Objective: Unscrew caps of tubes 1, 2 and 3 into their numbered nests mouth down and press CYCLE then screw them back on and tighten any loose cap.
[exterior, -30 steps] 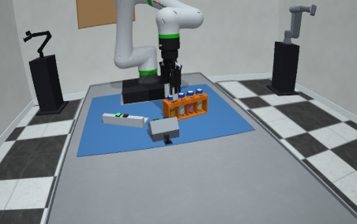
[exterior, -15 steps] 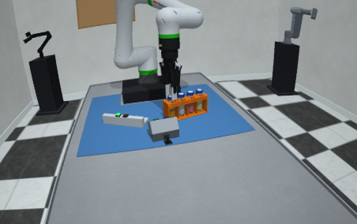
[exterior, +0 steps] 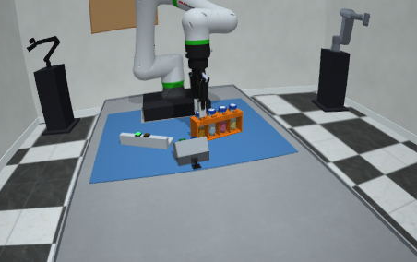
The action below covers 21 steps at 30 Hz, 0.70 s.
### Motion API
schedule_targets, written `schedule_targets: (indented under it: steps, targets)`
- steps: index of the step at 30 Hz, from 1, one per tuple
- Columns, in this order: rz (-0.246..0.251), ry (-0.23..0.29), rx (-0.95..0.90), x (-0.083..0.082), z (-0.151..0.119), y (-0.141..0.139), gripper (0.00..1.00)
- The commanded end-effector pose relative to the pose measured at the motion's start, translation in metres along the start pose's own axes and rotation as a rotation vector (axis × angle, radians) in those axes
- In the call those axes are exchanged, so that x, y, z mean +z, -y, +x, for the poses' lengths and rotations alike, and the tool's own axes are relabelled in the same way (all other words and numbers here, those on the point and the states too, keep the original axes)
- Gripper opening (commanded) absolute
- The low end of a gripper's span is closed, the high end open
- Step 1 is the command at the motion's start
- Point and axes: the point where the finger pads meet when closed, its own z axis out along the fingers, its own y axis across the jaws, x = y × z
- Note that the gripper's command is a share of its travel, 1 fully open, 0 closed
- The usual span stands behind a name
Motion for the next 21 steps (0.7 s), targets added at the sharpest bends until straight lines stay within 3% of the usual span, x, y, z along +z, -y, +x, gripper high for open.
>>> schedule_targets:
  steps: [1, 14, 15, 21]
  targets:
    - [0.0, -0.002, 0.079, 0.0, 0.0, 0.0001, 0.0]
    - [0.001, -0.002, 0.267, 0.0, 0.0, 0.0001, 0.0]
    - [0.001, -0.002, 0.267, 0.0, 0.0, 0.0001, 0.35]
    - [0.001, -0.002, 0.267, 0.0, 0.0, 0.0001, 0.35]
